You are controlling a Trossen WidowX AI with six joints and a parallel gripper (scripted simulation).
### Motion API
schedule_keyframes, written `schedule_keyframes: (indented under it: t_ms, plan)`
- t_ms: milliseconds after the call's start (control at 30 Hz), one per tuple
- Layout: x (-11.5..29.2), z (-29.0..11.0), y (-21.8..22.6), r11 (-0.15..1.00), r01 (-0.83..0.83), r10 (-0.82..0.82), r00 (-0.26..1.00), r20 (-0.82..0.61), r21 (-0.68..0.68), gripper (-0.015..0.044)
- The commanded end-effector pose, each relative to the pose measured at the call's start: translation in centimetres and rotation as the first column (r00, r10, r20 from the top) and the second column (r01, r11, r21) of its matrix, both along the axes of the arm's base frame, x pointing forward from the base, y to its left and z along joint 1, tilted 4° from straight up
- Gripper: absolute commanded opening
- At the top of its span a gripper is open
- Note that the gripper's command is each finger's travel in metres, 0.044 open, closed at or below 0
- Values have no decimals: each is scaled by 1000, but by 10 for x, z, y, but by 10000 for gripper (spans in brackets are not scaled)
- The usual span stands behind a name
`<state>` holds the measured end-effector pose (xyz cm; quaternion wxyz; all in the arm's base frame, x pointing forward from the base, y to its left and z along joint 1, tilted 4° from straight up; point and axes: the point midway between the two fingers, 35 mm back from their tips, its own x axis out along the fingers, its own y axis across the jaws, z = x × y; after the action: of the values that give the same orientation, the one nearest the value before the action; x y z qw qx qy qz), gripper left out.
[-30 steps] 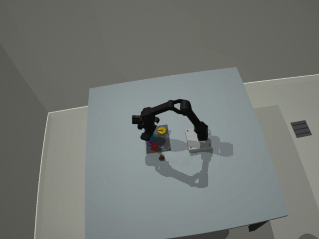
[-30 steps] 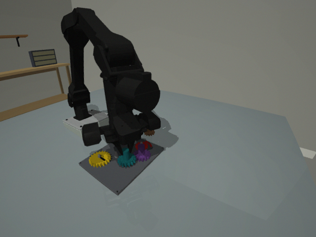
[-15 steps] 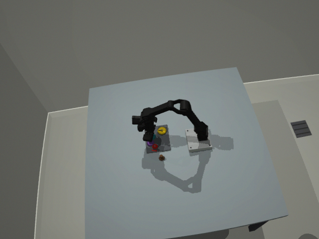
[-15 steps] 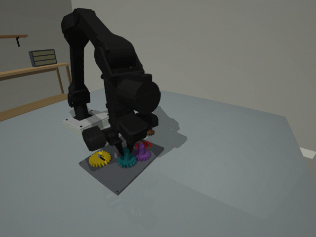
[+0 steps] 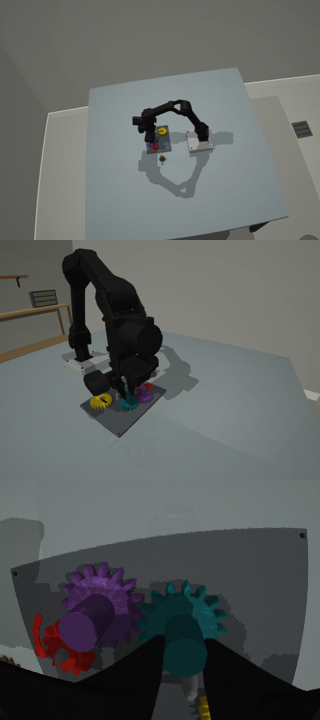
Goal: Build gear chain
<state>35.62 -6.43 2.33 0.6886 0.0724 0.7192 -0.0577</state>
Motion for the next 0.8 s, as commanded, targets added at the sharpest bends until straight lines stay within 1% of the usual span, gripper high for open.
schedule_keyframes:
  t_ms: [0, 133, 167, 233, 300, 500, 600, 633, 667, 767]
  plan:
    - [0, -1, 0, 999, 35, -35, 999, 1, -2, 26]
    - [0, 1, 0, 997, 82, -82, 997, 0, -4, 131]
    - [0, 2, 0, 995, 99, -99, 995, 0, -5, 140]
    - [-1, 3, 0, 991, 136, -136, 991, -1, -6, 140]
    - [-1, 7, 0, 991, 137, -137, 991, -1, -6, 140]
    - [1, 43, -1, 989, 149, -149, 989, -1, -7, 140]
    - [1, 49, -1, 989, 150, -150, 989, -1, -7, 140]
    - [0, 40, 2, 989, 146, -146, 989, -5, -6, 166]
    - [-1, 41, 12, 988, 152, -152, 988, -5, -6, 193]
    - [-6, 43, 64, 983, 186, -186, 983, -4, -4, 271]
